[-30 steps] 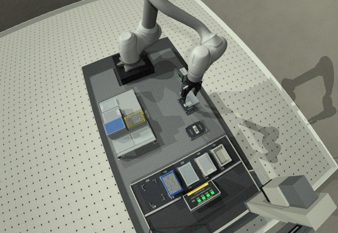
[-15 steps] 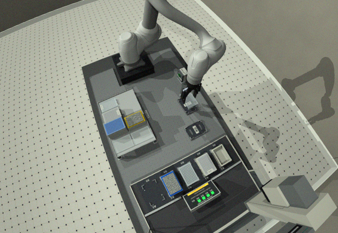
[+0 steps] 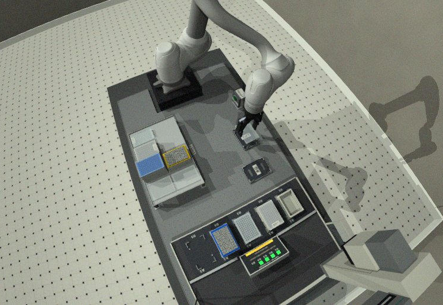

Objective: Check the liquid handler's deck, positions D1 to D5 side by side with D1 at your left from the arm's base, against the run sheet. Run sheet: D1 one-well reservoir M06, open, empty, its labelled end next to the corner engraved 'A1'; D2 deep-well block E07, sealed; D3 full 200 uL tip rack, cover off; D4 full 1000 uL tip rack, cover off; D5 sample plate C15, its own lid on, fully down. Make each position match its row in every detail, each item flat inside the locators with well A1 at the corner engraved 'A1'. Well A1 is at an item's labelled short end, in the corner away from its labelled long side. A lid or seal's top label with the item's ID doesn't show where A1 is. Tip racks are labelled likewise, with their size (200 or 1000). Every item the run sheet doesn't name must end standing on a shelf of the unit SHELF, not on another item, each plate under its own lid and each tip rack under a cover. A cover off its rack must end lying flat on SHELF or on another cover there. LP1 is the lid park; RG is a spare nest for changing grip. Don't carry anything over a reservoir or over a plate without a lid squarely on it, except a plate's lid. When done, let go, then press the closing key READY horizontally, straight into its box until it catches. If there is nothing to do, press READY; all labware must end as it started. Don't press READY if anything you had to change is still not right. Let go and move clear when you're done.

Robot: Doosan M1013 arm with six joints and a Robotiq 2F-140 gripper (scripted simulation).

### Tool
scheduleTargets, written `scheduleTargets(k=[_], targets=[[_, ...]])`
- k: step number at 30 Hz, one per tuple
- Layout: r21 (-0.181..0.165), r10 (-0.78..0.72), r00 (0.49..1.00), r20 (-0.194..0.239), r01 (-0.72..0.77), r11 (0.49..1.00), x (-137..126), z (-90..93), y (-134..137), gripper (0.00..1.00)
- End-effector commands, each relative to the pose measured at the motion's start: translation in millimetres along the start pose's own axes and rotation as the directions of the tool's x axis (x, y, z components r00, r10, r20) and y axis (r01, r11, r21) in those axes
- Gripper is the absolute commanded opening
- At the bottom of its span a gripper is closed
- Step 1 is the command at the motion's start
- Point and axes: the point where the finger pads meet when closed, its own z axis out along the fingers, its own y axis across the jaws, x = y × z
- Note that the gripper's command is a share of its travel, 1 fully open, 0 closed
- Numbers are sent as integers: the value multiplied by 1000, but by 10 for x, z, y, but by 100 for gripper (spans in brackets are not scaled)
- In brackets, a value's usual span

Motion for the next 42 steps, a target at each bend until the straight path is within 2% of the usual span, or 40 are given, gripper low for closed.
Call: scheduleTargets(k=[1,26,42], targets=[[-1,0,1000,1,0,1000,-4,31,2,10],[-1,0,1000,1,0,1000,-5,380,3,10],[-1,0,1000,1,0,1000,-5,380,3,10]])
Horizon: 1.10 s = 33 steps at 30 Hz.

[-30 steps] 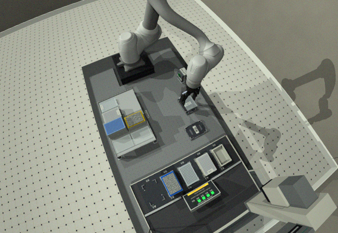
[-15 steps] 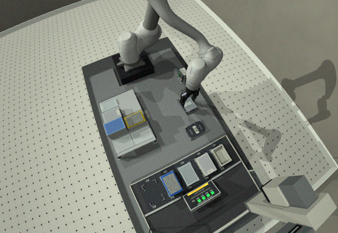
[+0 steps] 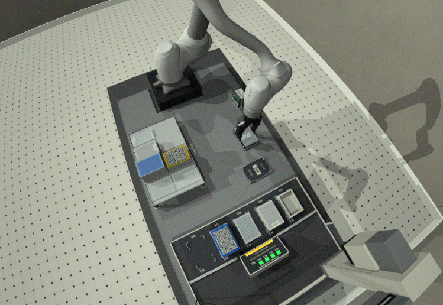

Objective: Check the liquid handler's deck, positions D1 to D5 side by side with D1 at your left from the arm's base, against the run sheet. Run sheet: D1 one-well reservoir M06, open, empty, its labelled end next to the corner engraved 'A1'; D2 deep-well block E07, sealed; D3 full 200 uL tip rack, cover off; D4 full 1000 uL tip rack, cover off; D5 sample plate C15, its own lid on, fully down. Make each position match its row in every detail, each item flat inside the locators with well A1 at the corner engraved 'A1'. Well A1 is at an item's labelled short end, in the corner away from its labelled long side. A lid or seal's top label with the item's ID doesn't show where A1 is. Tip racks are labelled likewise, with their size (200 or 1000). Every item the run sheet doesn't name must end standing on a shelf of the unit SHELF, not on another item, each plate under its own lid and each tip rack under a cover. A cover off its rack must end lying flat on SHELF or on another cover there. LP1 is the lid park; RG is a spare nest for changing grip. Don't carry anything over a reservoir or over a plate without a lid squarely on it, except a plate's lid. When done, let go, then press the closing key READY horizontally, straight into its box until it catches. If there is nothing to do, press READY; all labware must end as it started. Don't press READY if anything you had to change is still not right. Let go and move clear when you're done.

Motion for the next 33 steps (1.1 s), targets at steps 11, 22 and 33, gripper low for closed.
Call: scheduleTargets(k=[11,22,33], targets=[[-1,0,1000,1,0,1000,-5,-6,3,10],[-1,0,1000,1,0,1000,-5,3,3,10],[-1,0,1000,1,0,1000,-5,33,3,10]])
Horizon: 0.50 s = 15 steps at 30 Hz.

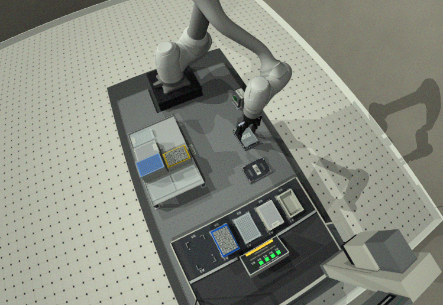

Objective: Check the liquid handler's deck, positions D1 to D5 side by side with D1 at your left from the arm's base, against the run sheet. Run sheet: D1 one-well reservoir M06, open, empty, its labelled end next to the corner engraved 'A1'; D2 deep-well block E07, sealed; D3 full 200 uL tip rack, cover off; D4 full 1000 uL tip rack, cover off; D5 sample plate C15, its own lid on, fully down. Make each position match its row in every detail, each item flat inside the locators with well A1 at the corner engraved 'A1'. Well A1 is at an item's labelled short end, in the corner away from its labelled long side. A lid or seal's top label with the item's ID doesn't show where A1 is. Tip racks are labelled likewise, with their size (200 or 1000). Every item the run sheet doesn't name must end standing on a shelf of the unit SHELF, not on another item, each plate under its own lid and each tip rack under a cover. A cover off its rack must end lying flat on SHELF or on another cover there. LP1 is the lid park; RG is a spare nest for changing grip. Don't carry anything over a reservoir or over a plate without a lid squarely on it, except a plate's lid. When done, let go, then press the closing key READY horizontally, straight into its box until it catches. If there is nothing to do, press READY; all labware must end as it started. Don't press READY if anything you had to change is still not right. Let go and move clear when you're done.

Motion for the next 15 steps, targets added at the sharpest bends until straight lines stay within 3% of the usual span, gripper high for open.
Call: scheduleTargets(k=[1,15], targets=[[-1,0,1000,1,0,1000,-4,1,3,10],[-1,0,1000,1,0,1000,-4,41,3,10]])
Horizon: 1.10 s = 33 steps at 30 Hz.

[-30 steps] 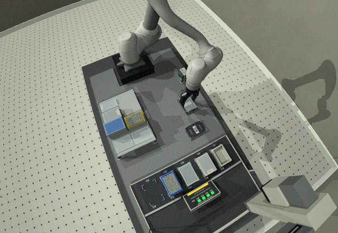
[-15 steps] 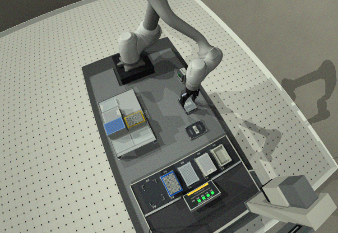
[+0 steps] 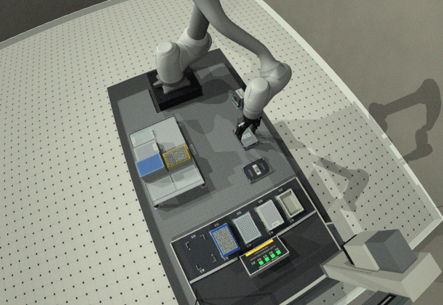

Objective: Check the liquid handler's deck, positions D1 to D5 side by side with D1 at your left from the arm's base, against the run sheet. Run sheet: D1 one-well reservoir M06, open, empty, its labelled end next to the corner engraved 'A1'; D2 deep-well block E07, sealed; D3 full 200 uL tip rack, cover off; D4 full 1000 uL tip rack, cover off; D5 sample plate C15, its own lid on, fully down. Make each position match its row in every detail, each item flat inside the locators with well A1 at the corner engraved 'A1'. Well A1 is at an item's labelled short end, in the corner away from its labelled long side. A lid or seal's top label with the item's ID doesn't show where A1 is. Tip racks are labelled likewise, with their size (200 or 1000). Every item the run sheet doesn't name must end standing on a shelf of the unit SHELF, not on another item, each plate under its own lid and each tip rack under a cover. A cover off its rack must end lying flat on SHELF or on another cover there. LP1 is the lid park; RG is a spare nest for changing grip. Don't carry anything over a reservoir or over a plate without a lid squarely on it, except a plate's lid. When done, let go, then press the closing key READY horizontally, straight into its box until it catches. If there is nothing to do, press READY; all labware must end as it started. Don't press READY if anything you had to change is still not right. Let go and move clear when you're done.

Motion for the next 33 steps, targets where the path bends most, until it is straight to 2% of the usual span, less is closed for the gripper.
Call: scheduleTargets(k=[1,15,16,33], targets=[[-1,0,1000,1,0,1000,-4,1,3,10],[-1,0,1000,1,0,1000,-4,27,2,10],[-1,0,1000,1,0,1000,-4,27,2,66],[-1,0,1000,1,0,1000,-4,27,2,66]])
